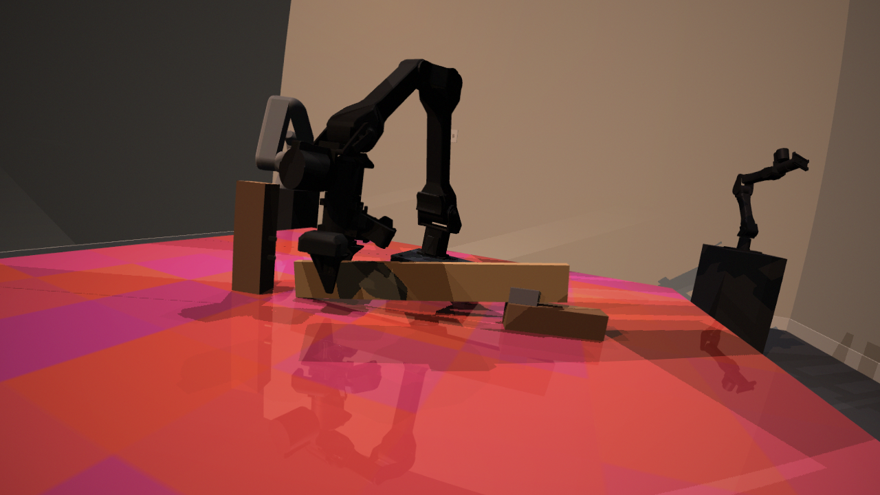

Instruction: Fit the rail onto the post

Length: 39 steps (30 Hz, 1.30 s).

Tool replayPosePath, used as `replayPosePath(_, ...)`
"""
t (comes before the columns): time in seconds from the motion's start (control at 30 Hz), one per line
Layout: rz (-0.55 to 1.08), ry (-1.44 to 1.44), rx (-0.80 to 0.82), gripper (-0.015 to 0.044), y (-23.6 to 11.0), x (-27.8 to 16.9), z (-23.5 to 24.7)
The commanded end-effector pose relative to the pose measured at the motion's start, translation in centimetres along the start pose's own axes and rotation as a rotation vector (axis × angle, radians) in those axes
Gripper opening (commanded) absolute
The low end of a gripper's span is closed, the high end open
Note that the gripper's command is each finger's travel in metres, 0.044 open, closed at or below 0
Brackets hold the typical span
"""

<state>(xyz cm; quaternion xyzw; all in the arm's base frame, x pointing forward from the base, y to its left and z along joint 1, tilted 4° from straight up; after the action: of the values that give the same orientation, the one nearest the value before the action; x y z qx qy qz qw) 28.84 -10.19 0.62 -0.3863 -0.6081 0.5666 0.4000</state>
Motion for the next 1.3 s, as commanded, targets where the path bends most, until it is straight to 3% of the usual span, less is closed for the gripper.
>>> replayPosePath(0.0, -0.007, 0.004, 0.004, 0.0125, 0.2, 0.1, 0.1)
replayPosePath(0.1, -0.007, 0.004, 0.004, 0.0046, 0.2, 0.1, 0.1)
replayPosePath(0.33, -0.007, 0.004, 0.004, 0.0, 0.2, 0.1, 0.1)
replayPosePath(1.27, -0.007, 0.004, 0.004, 0.0, -0.8, 0.0, 0.0)
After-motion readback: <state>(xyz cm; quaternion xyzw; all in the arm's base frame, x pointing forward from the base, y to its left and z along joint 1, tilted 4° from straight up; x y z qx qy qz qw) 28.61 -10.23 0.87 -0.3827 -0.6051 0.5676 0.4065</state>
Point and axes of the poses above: the point midway between the two fingers, 35 mm back from their tips, its own y axis out along the fingers, its own z axis across the jaws, x = y × z, the point moved 1 cm from there along -y, back along the fingers, and after that the axes turned 14 degrees about -y, right-handed, at the moved point
